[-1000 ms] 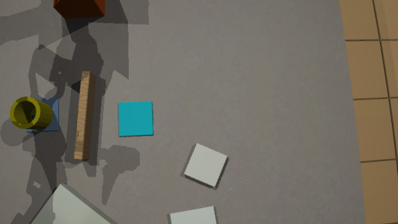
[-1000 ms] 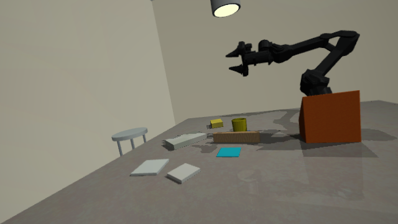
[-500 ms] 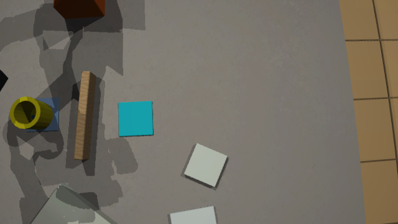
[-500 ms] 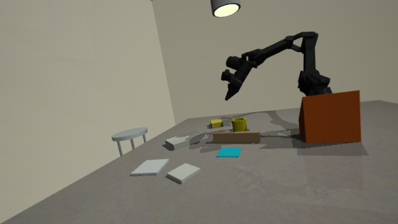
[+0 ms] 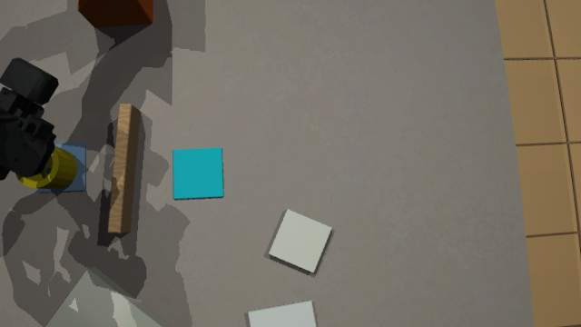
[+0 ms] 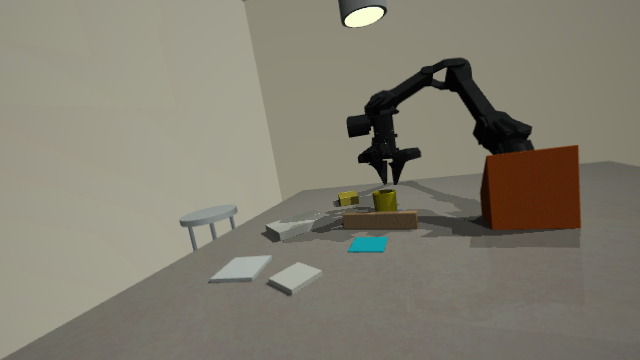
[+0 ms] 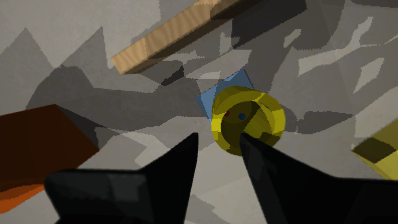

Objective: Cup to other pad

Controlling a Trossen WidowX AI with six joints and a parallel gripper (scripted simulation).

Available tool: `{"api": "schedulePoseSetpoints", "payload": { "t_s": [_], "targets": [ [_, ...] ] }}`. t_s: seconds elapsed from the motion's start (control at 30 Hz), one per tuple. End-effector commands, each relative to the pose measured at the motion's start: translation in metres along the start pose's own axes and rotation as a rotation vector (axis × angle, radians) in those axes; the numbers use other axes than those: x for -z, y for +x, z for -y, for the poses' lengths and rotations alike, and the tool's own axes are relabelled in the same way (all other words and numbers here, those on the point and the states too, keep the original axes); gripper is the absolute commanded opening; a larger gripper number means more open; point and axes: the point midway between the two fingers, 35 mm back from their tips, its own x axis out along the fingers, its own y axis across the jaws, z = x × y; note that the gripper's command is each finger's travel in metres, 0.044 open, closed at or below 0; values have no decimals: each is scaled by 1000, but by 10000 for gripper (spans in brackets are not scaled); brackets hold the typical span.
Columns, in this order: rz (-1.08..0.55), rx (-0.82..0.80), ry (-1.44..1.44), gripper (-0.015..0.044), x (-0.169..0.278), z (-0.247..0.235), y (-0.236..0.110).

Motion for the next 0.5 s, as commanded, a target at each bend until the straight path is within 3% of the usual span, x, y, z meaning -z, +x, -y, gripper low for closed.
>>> {"api": "schedulePoseSetpoints", "payload": {
  "t_s": [0.0,0.47],
  "targets": [
    [-11,3,-16,167,1,1,0],
    [-10,2,-16,167,0,2,21]
  ]
}}
